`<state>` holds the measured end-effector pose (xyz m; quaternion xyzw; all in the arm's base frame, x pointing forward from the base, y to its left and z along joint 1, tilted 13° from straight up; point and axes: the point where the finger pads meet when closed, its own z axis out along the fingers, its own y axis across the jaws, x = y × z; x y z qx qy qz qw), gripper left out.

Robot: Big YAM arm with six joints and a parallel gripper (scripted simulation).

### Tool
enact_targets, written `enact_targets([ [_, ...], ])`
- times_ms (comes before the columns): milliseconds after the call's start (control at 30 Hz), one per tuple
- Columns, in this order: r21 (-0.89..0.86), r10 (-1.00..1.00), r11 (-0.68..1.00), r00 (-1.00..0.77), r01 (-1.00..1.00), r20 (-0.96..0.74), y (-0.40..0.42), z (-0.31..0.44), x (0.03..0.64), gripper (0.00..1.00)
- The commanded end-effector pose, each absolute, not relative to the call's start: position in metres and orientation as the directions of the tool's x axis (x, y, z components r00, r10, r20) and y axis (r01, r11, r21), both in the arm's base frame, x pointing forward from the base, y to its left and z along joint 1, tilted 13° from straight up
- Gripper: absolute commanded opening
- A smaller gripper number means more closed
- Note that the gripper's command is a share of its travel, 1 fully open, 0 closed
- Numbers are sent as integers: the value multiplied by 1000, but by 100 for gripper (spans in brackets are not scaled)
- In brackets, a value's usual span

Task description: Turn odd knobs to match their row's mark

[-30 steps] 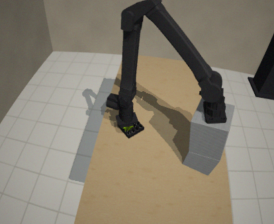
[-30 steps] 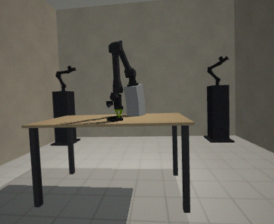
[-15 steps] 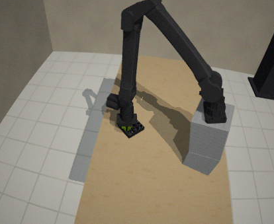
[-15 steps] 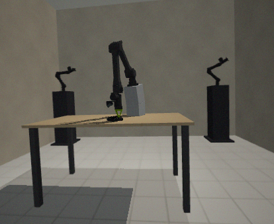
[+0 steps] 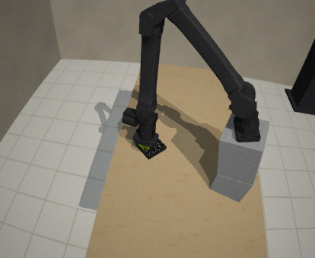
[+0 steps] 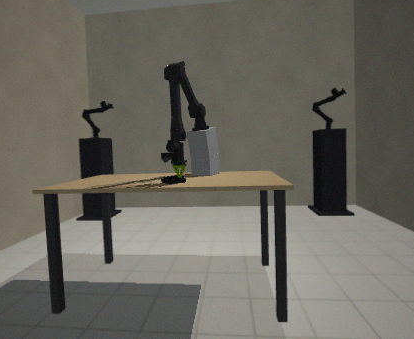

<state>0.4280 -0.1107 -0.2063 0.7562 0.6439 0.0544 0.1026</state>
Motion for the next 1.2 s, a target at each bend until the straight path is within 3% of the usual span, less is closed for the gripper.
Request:
enact_targets([
  [0,224,958,-274,286,935,-24,-108,-212,427,8],
  [533,224,887,-454,462,862,20,-108,-212,427,8],
  [1167,223,881,-466,473,856,23,-108,-212,426,8],
])
